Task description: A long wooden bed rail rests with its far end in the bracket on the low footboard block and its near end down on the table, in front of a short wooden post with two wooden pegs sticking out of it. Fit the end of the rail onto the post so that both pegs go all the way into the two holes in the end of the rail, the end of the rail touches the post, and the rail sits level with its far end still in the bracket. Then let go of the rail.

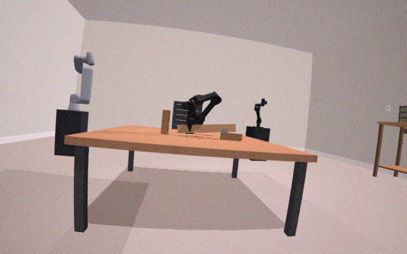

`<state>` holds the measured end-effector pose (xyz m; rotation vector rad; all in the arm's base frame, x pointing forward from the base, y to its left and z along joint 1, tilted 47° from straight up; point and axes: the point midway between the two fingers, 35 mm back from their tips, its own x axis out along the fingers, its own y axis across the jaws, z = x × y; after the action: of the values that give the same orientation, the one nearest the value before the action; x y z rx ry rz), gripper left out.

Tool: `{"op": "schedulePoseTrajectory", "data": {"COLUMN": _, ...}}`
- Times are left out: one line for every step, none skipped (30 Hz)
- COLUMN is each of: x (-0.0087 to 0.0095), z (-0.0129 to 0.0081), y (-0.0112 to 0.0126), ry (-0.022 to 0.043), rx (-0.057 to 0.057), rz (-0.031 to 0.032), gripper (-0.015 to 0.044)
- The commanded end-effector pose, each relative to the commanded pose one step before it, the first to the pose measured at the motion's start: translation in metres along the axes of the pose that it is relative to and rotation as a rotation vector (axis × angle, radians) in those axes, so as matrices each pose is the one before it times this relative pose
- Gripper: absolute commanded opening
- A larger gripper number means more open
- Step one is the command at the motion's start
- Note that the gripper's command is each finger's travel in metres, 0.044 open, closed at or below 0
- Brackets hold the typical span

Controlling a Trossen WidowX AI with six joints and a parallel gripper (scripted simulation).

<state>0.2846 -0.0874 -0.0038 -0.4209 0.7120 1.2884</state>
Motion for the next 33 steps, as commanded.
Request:
{"op": "schedulePoseTrajectory", "data": {"x": -0.00516, "z": -0.00020, "y": -0.00241, "ry": -0.00519, "rx": -0.0027, "rz": -0.01272, "gripper": 0.0000}}
{"op": "schedulePoseTrajectory", "data": {"x": -0.00050, "z": 0.00000, "y": -0.00004, "ry": 0.00002, "rx": 0.0000, "rz": 0.00000, "gripper": 0.0000}}
{"op": "schedulePoseTrajectory", "data": {"x": -0.00050, "z": 0.00000, "y": -0.00003, "ry": 0.00002, "rx": 0.0000, "rz": 0.00000, "gripper": 0.0000}}
{"op": "schedulePoseTrajectory", "data": {"x": -0.00050, "z": 0.00000, "y": -0.00003, "ry": 0.00002, "rx": 0.0000, "rz": 0.00000, "gripper": 0.0000}}
{"op": "schedulePoseTrajectory", "data": {"x": -0.00050, "z": 0.00000, "y": -0.00002, "ry": 0.00002, "rx": 0.0000, "rz": 0.00000, "gripper": 0.0000}}
{"op": "schedulePoseTrajectory", "data": {"x": -0.00050, "z": 0.00000, "y": -0.00002, "ry": 0.00002, "rx": 0.0000, "rz": 0.00000, "gripper": 0.0000}}
{"op": "schedulePoseTrajectory", "data": {"x": -0.00050, "z": 0.00000, "y": -0.00002, "ry": 0.00002, "rx": 0.0000, "rz": 0.00000, "gripper": 0.0000}}
{"op": "schedulePoseTrajectory", "data": {"x": -0.00050, "z": 0.00000, "y": -0.00002, "ry": 0.00002, "rx": 0.0000, "rz": 0.00000, "gripper": 0.0000}}
{"op": "schedulePoseTrajectory", "data": {"x": -0.00050, "z": 0.00000, "y": -0.00001, "ry": 0.00002, "rx": 0.0000, "rz": 0.00000, "gripper": 0.0000}}
{"op": "schedulePoseTrajectory", "data": {"x": -0.00050, "z": 0.00000, "y": -0.00001, "ry": 0.00002, "rx": 0.0000, "rz": 0.00000, "gripper": 0.0000}}
{"op": "schedulePoseTrajectory", "data": {"x": -0.00050, "z": 0.00000, "y": -0.00001, "ry": 0.00002, "rx": 0.0000, "rz": 0.00000, "gripper": 0.0000}}
{"op": "schedulePoseTrajectory", "data": {"x": -0.00050, "z": 0.00000, "y": -0.00001, "ry": 0.00002, "rx": 0.0000, "rz": 0.00000, "gripper": 0.0000}}
{"op": "schedulePoseTrajectory", "data": {"x": -0.00050, "z": 0.00000, "y": -0.00001, "ry": 0.00002, "rx": 0.0000, "rz": 0.00000, "gripper": 0.0000}}
{"op": "schedulePoseTrajectory", "data": {"x": -0.00050, "z": 0.00000, "y": 0.00000, "ry": 0.00002, "rx": 0.0000, "rz": 0.00000, "gripper": 0.0000}}
{"op": "schedulePoseTrajectory", "data": {"x": -0.00050, "z": 0.00000, "y": 0.00000, "ry": 0.00002, "rx": 0.0000, "rz": 0.00000, "gripper": 0.0000}}
{"op": "schedulePoseTrajectory", "data": {"x": -0.00050, "z": 0.00000, "y": 0.00000, "ry": 0.00002, "rx": 0.0000, "rz": 0.00000, "gripper": 0.0000}}
{"op": "schedulePoseTrajectory", "data": {"x": -0.00050, "z": 0.00000, "y": 0.00000, "ry": 0.00002, "rx": 0.0000, "rz": 0.00000, "gripper": 0.0000}}
{"op": "schedulePoseTrajectory", "data": {"x": -0.00050, "z": 0.00000, "y": 0.00000, "ry": 0.00002, "rx": 0.0000, "rz": 0.00000, "gripper": 0.0000}}
{"op": "schedulePoseTrajectory", "data": {"x": -0.00050, "z": 0.00000, "y": 0.00000, "ry": 0.00002, "rx": 0.0000, "rz": 0.00000, "gripper": 0.0000}}
{"op": "schedulePoseTrajectory", "data": {"x": -0.00050, "z": 0.00000, "y": 0.00000, "ry": 0.00002, "rx": 0.0000, "rz": 0.00000, "gripper": 0.0000}}
{"op": "schedulePoseTrajectory", "data": {"x": -0.00050, "z": 0.00000, "y": 0.00000, "ry": 0.00002, "rx": 0.0000, "rz": 0.00000, "gripper": 0.0000}}
{"op": "schedulePoseTrajectory", "data": {"x": -0.00050, "z": 0.00000, "y": 0.00000, "ry": 0.00002, "rx": 0.0000, "rz": 0.00000, "gripper": 0.0000}}
{"op": "schedulePoseTrajectory", "data": {"x": -0.00050, "z": 0.00000, "y": 0.00000, "ry": 0.00002, "rx": 0.0000, "rz": 0.00000, "gripper": 0.0000}}
{"op": "schedulePoseTrajectory", "data": {"x": -0.00050, "z": 0.00000, "y": 0.00001, "ry": 0.00002, "rx": 0.0000, "rz": 0.00000, "gripper": 0.0000}}
{"op": "schedulePoseTrajectory", "data": {"x": -0.00050, "z": 0.00000, "y": 0.00001, "ry": 0.00002, "rx": 0.0000, "rz": 0.00000, "gripper": 0.0000}}
{"op": "schedulePoseTrajectory", "data": {"x": -0.00050, "z": 0.00000, "y": 0.00001, "ry": 0.00002, "rx": 0.0000, "rz": 0.00000, "gripper": 0.0000}}
{"op": "schedulePoseTrajectory", "data": {"x": -0.00050, "z": 0.00000, "y": 0.00001, "ry": 0.00002, "rx": 0.0000, "rz": 0.00000, "gripper": 0.0000}}
{"op": "schedulePoseTrajectory", "data": {"x": -0.00050, "z": 0.00000, "y": 0.00001, "ry": 0.00002, "rx": 0.0000, "rz": 0.00000, "gripper": 0.0000}}
{"op": "schedulePoseTrajectory", "data": {"x": -0.00050, "z": 0.00000, "y": 0.00001, "ry": 0.00002, "rx": 0.0000, "rz": 0.00000, "gripper": 0.0000}}
{"op": "schedulePoseTrajectory", "data": {"x": -0.00050, "z": 0.00000, "y": 0.00001, "ry": 0.00002, "rx": 0.0000, "rz": 0.00000, "gripper": 0.0000}}
{"op": "schedulePoseTrajectory", "data": {"x": -0.00050, "z": 0.00000, "y": 0.00001, "ry": 0.00002, "rx": 0.0000, "rz": 0.00000, "gripper": 0.0000}}
{"op": "schedulePoseTrajectory", "data": {"x": -0.00050, "z": 0.00000, "y": 0.00001, "ry": 0.00002, "rx": 0.0000, "rz": 0.00000, "gripper": 0.0000}}
{"op": "schedulePoseTrajectory", "data": {"x": -0.00050, "z": 0.00000, "y": 0.00001, "ry": 0.00002, "rx": 0.0000, "rz": 0.00000, "gripper": 0.0000}}
